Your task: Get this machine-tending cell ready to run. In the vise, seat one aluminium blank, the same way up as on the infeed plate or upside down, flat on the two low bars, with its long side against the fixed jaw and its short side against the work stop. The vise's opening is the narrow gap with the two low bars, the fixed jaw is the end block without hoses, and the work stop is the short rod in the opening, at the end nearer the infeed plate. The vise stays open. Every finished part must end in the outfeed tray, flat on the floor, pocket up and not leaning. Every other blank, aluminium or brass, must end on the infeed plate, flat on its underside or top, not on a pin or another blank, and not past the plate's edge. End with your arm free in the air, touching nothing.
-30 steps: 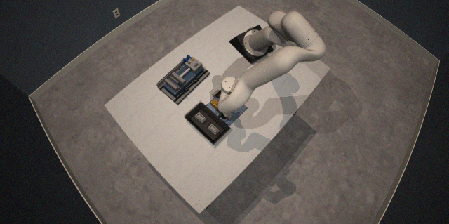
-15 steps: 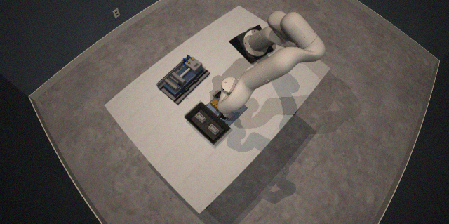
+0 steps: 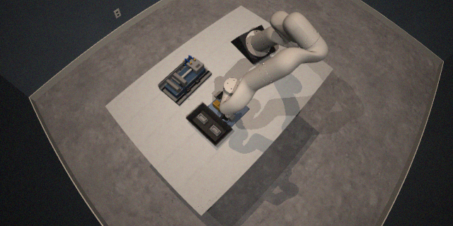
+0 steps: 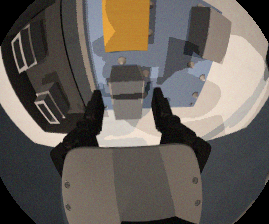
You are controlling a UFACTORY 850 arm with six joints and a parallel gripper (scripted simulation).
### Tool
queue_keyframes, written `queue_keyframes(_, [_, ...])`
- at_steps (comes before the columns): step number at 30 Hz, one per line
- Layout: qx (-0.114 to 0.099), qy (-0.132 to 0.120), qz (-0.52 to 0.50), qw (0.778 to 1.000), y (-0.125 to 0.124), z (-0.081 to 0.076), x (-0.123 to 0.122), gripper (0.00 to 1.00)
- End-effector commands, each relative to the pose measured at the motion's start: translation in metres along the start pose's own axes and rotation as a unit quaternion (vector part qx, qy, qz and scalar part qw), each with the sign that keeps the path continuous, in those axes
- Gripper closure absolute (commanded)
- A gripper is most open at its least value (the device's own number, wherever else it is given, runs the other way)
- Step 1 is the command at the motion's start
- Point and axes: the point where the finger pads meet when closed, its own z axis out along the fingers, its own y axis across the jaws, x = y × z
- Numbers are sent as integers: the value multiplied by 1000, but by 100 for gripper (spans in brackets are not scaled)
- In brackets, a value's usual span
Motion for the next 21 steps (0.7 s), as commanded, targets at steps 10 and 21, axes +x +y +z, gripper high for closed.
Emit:
queue_keyframes(10, [1,0,0,1000,-1,-1,0,100])
queue_keyframes(21, [1,0,0,1000,-1,-1,0,100])
